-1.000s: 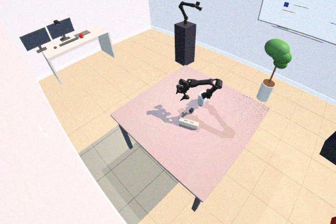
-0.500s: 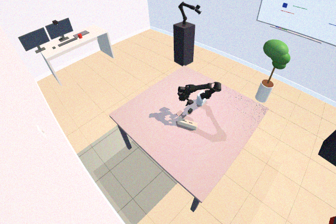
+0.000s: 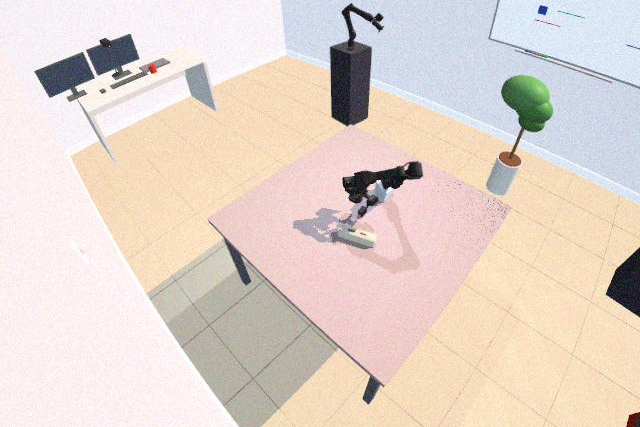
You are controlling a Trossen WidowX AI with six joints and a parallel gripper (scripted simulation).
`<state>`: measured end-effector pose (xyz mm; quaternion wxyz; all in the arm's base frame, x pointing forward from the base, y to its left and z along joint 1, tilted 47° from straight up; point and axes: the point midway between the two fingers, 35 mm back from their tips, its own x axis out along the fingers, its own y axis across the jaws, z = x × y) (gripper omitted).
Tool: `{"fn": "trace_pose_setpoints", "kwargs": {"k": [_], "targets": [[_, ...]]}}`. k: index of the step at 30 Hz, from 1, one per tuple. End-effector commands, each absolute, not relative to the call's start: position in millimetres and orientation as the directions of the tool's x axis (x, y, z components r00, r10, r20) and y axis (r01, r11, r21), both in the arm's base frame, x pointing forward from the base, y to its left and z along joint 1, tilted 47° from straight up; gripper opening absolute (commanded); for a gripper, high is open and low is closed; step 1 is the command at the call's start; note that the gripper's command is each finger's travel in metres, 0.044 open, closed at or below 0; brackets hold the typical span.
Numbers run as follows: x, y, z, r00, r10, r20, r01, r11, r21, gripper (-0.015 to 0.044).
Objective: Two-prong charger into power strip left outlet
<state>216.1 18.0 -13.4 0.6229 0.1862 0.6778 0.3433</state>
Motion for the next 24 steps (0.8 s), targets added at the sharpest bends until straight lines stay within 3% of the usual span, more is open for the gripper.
{"fn": "trace_pose_setpoints", "kwargs": {"k": [1,24], "targets": [[209.0,30.8,-6.3,-0.213,0.690,-0.692,-0.202,0.661,0.722,0.0440],[206.3,47.7,-23.4,-0.215,0.690,-0.691,-0.203,0.660,0.723,0.0440]]}}
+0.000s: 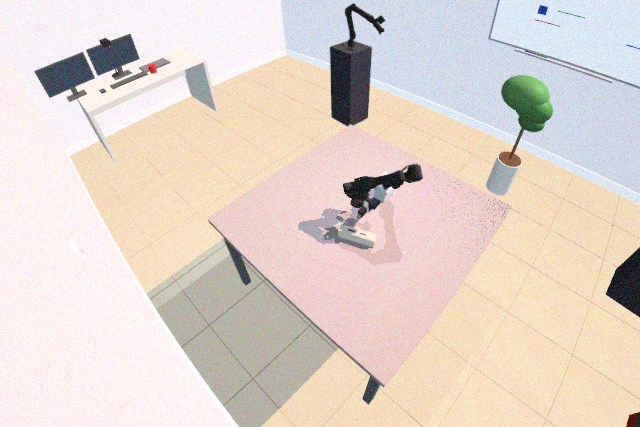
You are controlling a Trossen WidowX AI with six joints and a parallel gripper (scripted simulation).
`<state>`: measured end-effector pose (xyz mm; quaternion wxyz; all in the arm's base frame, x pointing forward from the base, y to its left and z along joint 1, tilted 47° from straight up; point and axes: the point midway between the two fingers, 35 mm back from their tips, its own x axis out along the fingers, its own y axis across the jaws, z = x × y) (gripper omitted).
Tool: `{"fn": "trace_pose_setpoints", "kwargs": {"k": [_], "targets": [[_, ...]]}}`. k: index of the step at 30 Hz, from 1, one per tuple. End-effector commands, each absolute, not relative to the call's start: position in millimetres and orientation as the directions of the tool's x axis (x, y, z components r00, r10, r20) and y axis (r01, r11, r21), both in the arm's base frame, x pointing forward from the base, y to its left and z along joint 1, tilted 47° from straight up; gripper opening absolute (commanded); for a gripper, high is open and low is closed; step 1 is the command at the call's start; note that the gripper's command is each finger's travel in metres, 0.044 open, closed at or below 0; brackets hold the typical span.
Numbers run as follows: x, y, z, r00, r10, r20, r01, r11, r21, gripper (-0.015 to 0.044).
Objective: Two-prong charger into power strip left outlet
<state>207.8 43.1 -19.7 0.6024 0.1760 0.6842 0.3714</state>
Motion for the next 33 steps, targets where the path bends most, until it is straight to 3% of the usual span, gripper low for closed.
{"fn": "trace_pose_setpoints", "kwargs": {"k": [1,28,33], "targets": [[206.2,48.9,-24.6,-0.215,0.690,-0.691,-0.203,0.661,0.723,0.0440],[199.3,77.5,-51.1,-0.216,0.693,-0.688,-0.202,0.658,0.726,0.0440],[200.8,74.7,-49.1,-0.215,0.690,-0.691,-0.206,0.660,0.723,0.0309]]}}
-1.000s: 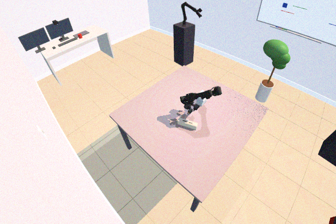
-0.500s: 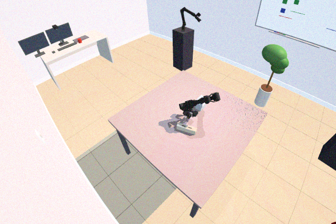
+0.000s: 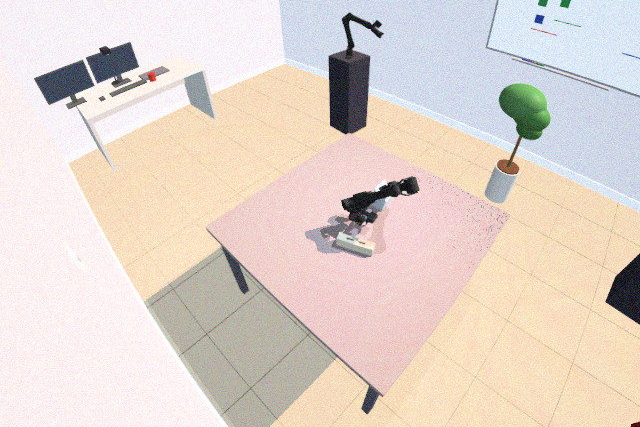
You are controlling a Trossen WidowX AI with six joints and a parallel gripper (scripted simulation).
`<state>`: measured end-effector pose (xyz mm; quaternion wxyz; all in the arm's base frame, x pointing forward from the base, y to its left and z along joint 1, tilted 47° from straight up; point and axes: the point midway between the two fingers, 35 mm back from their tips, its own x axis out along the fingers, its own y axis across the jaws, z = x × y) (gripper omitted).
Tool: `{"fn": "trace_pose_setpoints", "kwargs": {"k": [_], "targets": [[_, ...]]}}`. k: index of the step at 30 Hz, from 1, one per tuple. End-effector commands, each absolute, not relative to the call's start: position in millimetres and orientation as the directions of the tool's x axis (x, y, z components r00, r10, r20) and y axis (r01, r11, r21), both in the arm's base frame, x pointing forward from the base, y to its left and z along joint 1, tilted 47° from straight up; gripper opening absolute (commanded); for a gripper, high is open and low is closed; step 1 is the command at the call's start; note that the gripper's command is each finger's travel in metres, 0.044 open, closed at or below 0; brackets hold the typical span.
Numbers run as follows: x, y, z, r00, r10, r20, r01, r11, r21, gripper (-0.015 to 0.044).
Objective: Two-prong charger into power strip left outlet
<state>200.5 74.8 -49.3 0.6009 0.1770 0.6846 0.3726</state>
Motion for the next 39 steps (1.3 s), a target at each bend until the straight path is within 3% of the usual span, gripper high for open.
{"fn": "trace_pose_setpoints", "kwargs": {"k": [1,7,14,17,39], "targets": [[200.8,74.7,-49.1,-0.215,0.690,-0.691,-0.206,0.660,0.723,0.0282],[200.8,74.7,-49.1,-0.215,0.690,-0.691,-0.206,0.660,0.723,0.0125],[200.8,74.7,-49.1,-0.215,0.690,-0.691,-0.206,0.660,0.723,0.0078],[201.8,71.8,-46.7,-0.214,0.690,-0.692,-0.206,0.660,0.722,0.0000],[211.0,38.7,-10.2,-0.214,0.687,-0.695,-0.219,0.659,0.719,0.0000]]}}
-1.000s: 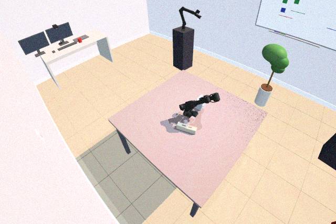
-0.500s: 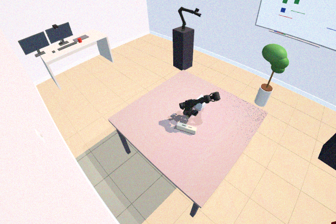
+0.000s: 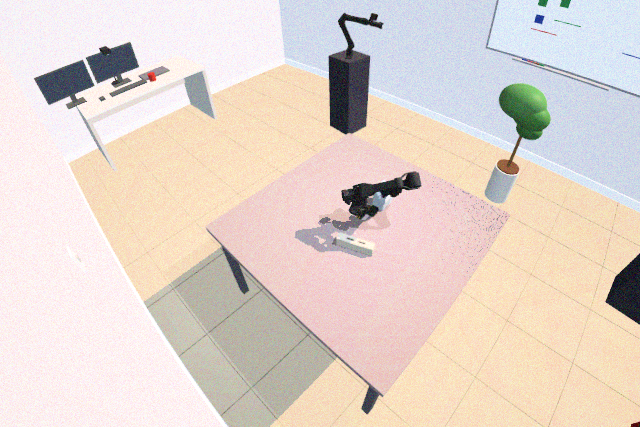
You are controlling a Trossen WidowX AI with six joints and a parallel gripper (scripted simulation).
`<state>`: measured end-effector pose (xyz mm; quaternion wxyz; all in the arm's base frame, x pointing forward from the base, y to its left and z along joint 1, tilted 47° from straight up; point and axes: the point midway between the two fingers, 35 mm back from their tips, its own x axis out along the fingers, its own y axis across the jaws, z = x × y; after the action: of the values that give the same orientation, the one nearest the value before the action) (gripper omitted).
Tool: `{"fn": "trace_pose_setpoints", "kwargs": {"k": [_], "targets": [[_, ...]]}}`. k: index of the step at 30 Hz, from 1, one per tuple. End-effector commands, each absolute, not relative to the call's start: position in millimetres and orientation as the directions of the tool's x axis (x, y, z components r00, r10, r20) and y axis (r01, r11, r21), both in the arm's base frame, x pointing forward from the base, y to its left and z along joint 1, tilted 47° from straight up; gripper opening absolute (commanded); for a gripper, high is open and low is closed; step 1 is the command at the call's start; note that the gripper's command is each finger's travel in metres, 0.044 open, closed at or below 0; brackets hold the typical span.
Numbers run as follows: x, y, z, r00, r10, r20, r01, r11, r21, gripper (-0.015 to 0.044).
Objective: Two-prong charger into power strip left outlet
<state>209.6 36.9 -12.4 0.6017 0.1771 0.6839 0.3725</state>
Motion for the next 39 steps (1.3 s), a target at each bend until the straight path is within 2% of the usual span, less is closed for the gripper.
{"fn": "trace_pose_setpoints", "kwargs": {"k": [1,39], "targets": [[211.6,40.3,-9.9,-0.214,0.686,-0.696,-0.223,0.659,0.718,0.0000],[223.3,108.7,7.8,-0.205,0.677,-0.707,-0.396,0.603,0.692,0.0000]]}}
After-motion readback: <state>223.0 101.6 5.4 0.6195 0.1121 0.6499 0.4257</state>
